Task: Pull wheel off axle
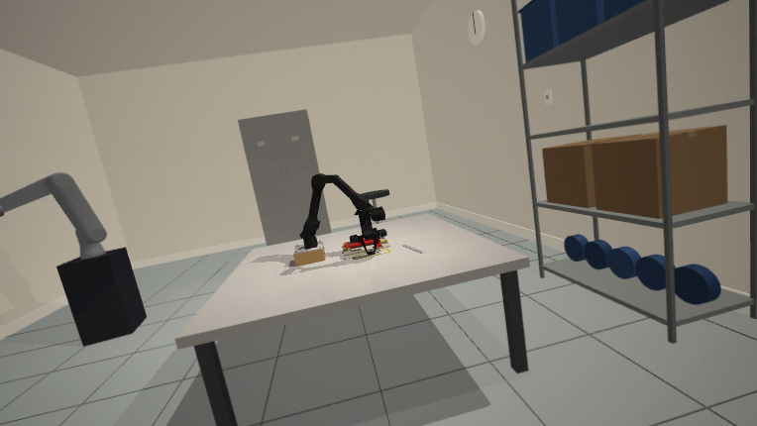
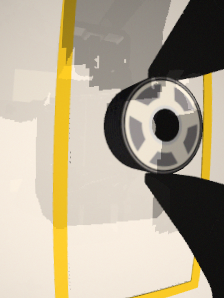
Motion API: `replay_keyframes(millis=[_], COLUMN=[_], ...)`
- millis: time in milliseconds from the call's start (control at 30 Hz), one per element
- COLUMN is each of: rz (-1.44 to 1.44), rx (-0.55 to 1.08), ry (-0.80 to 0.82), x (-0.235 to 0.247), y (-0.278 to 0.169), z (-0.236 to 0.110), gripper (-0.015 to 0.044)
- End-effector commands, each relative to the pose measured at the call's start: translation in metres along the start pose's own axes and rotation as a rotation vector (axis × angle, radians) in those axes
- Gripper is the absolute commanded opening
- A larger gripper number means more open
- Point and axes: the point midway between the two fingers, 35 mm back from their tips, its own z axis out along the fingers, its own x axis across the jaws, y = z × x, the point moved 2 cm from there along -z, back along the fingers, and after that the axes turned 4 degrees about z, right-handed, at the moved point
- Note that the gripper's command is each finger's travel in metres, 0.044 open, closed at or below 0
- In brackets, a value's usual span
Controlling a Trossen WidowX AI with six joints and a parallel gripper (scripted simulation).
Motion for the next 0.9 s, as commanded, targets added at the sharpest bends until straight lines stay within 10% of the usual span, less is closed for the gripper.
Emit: replay_keyframes(millis=[0, 433, 867], rz=[-0.005, 0.0, -0.005], rx=[0.004, -0.001, 0.004], ry=[-0.003, 0.002, -0.002], x=[-0.001, 0.0, 0.001], y=[-0.001, 0.0, 0.0], z=[0.005, -0.001, -0.059], gripper=[0.0, 0.0289, 0.03])
